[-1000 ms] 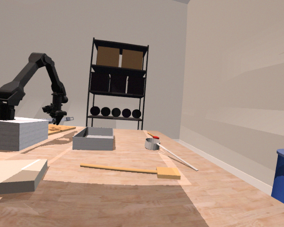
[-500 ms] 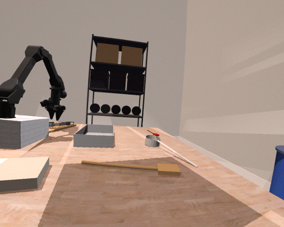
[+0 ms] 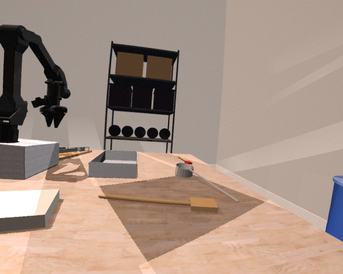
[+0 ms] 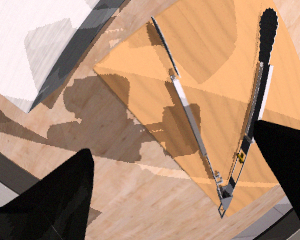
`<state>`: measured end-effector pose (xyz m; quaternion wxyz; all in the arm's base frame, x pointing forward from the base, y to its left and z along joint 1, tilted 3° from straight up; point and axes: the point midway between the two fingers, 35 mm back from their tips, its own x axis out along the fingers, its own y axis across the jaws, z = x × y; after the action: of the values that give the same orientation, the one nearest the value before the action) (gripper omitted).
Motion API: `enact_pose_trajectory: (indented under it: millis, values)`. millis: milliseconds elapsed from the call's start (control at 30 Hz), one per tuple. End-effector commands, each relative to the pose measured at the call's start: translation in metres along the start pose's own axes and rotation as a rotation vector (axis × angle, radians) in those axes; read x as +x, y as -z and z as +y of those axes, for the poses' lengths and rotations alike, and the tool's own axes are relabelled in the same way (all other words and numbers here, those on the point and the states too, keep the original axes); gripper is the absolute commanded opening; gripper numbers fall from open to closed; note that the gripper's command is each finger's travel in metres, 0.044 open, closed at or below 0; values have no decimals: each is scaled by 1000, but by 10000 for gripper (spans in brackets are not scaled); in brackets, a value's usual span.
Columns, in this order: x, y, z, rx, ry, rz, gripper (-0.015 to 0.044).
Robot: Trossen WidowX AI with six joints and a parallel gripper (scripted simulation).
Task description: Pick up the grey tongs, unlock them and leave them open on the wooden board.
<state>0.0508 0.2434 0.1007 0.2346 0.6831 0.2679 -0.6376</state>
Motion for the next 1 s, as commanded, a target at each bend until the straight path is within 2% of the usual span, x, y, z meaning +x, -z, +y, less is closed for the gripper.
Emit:
enact_pose_trajectory:
  millis: [0,233,967]
  values:
    - [-6,-3,2,2,-1,-6,440]
    - [-50,-3,2,0,0,0,440]
    - [-50,-3,2,0,0,0,440]
